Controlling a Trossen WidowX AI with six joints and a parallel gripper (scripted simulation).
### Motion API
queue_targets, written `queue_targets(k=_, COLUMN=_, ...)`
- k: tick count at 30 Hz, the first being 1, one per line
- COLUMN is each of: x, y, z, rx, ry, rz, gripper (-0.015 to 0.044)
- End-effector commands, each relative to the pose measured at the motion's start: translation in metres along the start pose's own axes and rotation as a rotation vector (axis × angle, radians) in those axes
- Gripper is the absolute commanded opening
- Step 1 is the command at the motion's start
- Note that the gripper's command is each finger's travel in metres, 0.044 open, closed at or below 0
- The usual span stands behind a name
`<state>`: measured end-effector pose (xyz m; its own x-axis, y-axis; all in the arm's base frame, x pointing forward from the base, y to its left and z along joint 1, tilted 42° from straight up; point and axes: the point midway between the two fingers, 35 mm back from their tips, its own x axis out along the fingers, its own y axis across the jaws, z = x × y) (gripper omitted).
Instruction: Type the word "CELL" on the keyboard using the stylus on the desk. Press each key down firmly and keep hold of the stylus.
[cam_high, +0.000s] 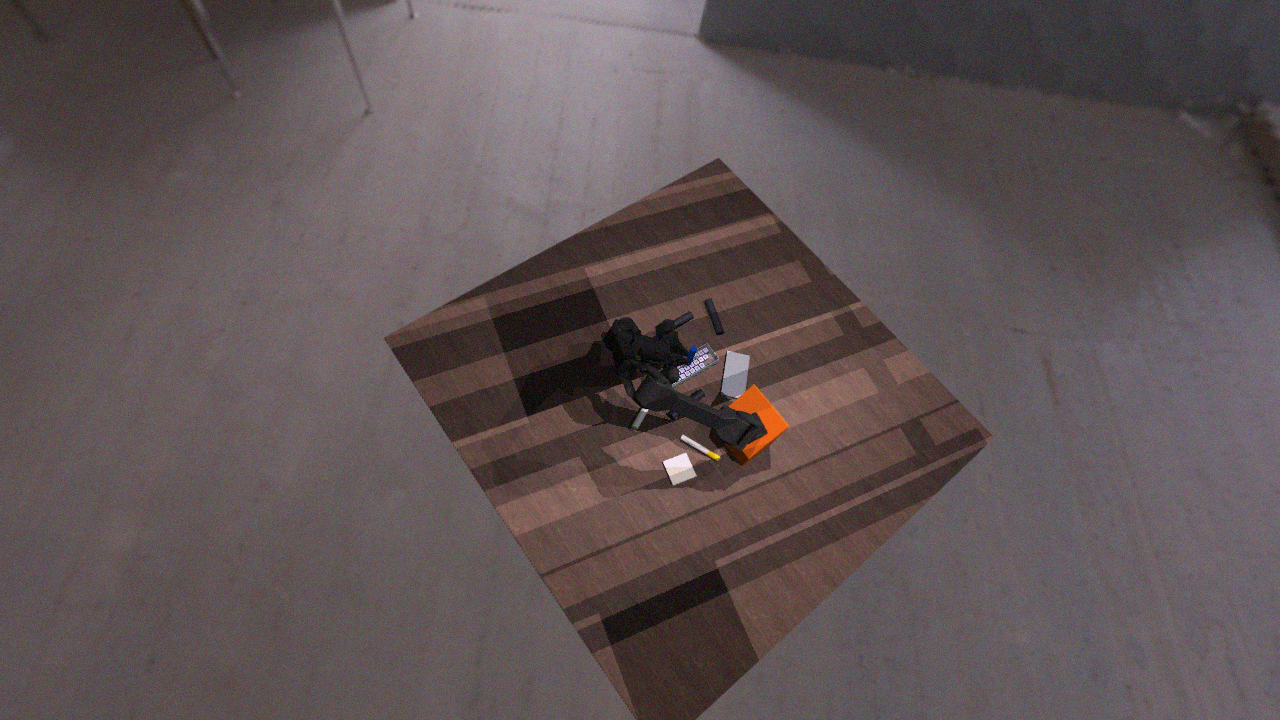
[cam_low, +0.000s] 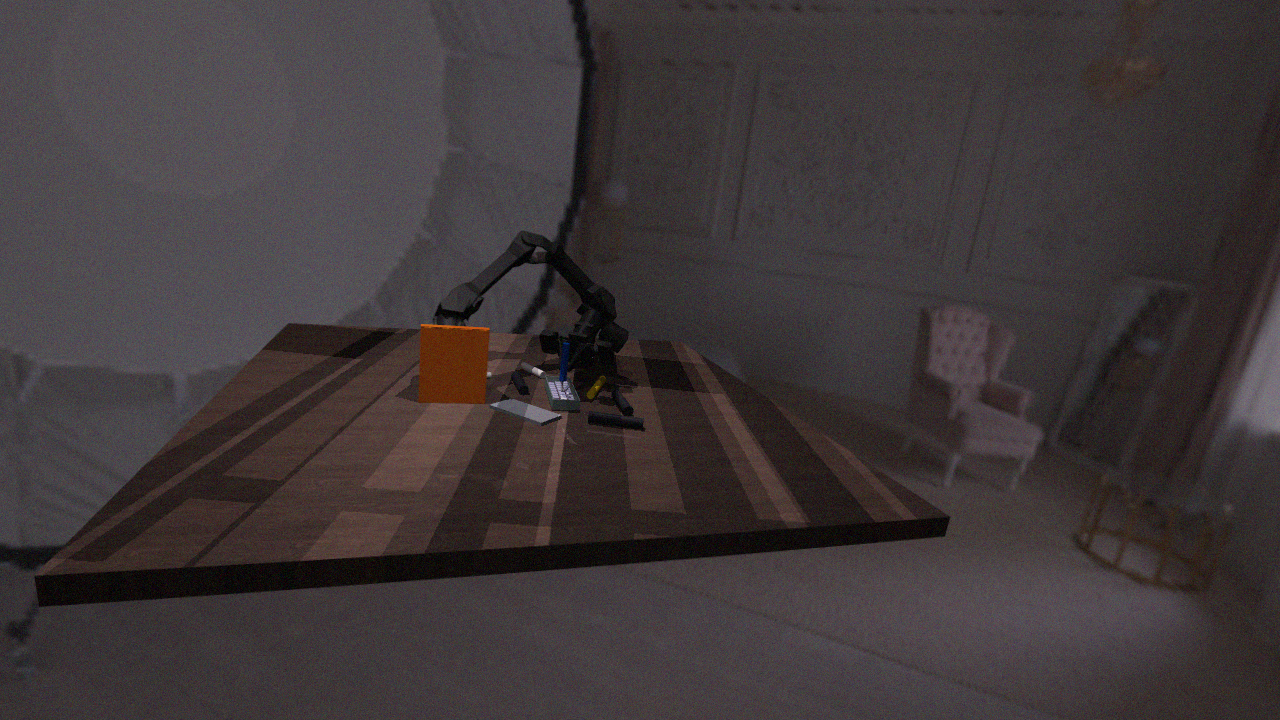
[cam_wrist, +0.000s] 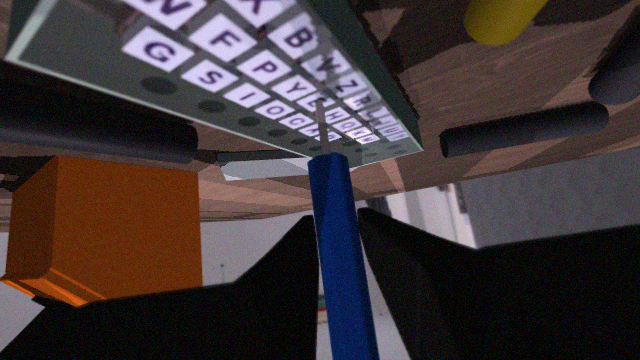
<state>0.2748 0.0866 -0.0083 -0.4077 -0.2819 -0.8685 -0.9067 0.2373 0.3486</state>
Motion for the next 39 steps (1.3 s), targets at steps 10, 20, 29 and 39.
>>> queue_targets(k=10, x=0.001, y=0.0, z=0.002, rx=0.004, ry=-0.002, rz=0.003, gripper=0.0081)
queue_targets(k=20, x=-0.011, y=0.0, z=-0.019, rx=0.005, ry=-0.001, rz=0.002, gripper=0.0081)
queue_targets(k=29, x=-0.015, y=-0.001, z=-0.029, rx=0.017, ry=-0.006, rz=0.005, gripper=0.0078)
queue_targets(k=39, x=-0.004, y=-0.026, z=-0.041, rx=0.007, ry=0.0, rz=0.002, gripper=0.0)
